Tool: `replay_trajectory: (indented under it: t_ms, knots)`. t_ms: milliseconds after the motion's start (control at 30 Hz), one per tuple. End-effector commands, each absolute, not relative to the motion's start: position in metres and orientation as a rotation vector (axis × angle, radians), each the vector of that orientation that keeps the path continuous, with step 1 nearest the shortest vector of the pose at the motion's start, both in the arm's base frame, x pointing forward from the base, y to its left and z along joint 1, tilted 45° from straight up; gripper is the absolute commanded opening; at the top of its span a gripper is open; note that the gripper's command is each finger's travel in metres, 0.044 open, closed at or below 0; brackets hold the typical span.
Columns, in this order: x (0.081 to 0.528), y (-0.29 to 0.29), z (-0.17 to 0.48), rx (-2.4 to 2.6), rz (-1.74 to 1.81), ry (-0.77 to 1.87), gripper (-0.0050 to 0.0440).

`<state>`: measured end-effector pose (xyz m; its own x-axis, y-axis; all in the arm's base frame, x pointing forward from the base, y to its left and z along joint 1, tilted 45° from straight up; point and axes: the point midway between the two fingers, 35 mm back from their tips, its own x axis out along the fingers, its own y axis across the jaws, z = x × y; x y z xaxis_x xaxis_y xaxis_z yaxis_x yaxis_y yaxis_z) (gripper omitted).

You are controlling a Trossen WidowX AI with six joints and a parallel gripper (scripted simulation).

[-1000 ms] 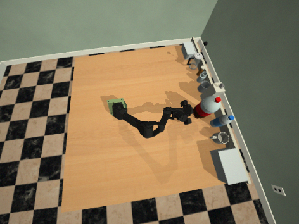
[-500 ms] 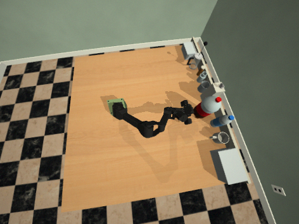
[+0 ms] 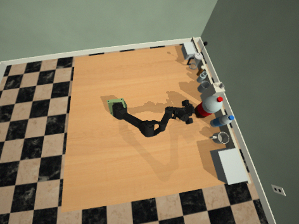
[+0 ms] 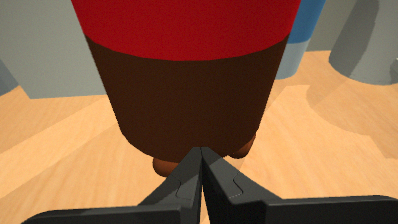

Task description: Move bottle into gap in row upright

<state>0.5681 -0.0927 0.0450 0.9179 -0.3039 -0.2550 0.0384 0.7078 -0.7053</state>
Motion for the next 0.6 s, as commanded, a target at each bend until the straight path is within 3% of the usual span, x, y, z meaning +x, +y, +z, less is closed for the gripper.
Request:
replay_trajectory:
  t_ms: [0,567]
  knots:
    - [0.576,-0.0896,0.0531,-0.761,-0.197,0.349,-0.005]
    - [0.5795,-0.0899,0.0533,-0.761,-0.198,0.349,-0.005]
